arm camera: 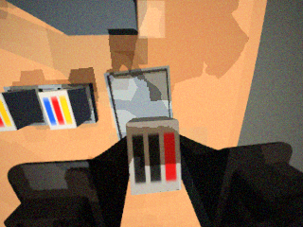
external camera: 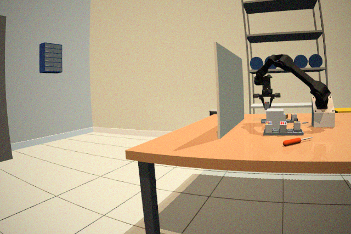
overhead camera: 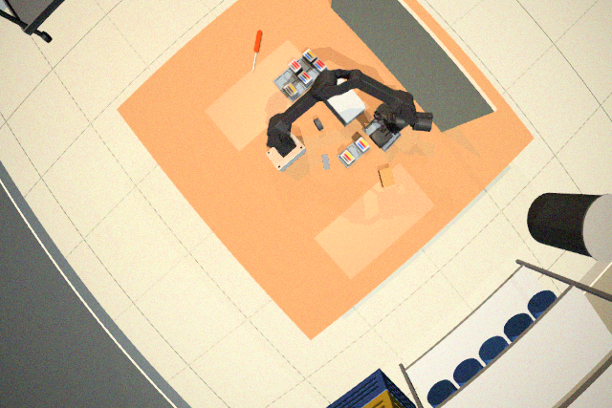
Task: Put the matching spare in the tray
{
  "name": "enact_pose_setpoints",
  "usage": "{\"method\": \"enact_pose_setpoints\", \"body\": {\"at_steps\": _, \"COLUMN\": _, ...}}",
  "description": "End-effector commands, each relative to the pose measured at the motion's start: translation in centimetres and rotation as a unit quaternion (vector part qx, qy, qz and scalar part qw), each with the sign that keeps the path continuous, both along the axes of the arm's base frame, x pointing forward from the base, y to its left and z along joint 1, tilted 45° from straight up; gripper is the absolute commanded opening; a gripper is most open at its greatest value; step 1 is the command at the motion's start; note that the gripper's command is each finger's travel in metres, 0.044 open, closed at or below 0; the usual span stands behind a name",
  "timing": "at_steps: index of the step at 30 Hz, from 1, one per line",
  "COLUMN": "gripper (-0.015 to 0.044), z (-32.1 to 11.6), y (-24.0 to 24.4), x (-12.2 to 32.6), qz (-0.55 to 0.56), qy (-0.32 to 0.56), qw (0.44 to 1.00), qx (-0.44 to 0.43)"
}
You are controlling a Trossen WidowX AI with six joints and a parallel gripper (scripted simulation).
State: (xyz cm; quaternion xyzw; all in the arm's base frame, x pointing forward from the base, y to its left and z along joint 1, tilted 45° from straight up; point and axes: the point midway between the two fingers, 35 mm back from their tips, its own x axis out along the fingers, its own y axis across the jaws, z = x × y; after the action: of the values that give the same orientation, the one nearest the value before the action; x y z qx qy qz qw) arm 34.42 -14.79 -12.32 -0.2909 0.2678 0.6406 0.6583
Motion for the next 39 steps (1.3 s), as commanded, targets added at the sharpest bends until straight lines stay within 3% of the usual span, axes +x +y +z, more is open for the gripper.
{"method": "enact_pose_setpoints", "body": {"at_steps": 1, "gripper": 0.0, "z": -0.3, "y": 0.3, "x": 0.0, "qz": -0.003, "qy": 0.001, "qw": 1.0, "qx": 0.002}}
{"method": "enact_pose_setpoints", "body": {"at_steps": 39, "gripper": 0.0, "z": -2.8, "y": 3.0, "x": -0.1, "qz": -0.003, "qy": 0.001, "qw": 1.0, "qx": 0.003}}
